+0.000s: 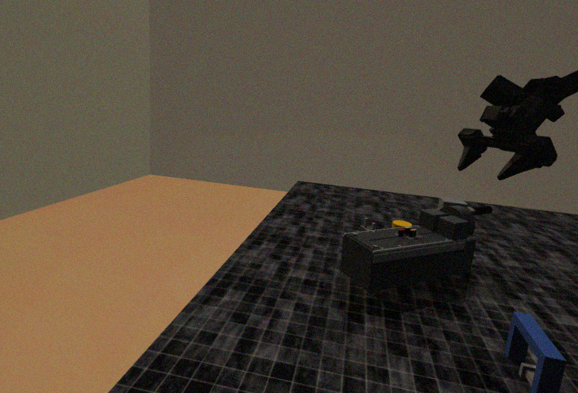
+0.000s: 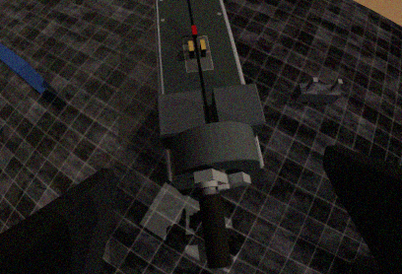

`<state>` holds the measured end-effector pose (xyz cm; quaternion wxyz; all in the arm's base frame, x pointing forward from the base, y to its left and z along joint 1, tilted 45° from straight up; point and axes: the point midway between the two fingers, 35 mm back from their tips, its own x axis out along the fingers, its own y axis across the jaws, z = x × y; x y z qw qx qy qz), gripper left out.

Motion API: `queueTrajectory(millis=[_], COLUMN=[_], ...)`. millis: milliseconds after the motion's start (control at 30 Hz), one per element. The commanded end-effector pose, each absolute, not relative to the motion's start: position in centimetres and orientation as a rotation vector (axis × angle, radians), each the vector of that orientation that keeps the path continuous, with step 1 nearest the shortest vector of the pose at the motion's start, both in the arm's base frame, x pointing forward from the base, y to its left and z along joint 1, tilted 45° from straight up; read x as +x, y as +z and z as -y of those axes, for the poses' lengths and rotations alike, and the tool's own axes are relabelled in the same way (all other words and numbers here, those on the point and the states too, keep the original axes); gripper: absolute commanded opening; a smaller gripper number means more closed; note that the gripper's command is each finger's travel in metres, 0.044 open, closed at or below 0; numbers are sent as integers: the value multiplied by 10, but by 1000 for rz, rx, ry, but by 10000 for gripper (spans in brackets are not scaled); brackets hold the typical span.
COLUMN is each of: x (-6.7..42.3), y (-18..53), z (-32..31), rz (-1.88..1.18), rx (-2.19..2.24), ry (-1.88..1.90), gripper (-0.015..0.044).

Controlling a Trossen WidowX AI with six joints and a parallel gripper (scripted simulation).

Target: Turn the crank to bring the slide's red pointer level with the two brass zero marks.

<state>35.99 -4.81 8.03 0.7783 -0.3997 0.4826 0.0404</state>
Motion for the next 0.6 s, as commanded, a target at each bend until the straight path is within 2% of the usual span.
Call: queueTrajectory(millis=[0, 567], x=[349, 344], y=[83, 49], z=[49, 82], rz=[-1045, -1045], rx=[-878, -879], ry=[133, 132], gripper=[440, 440])
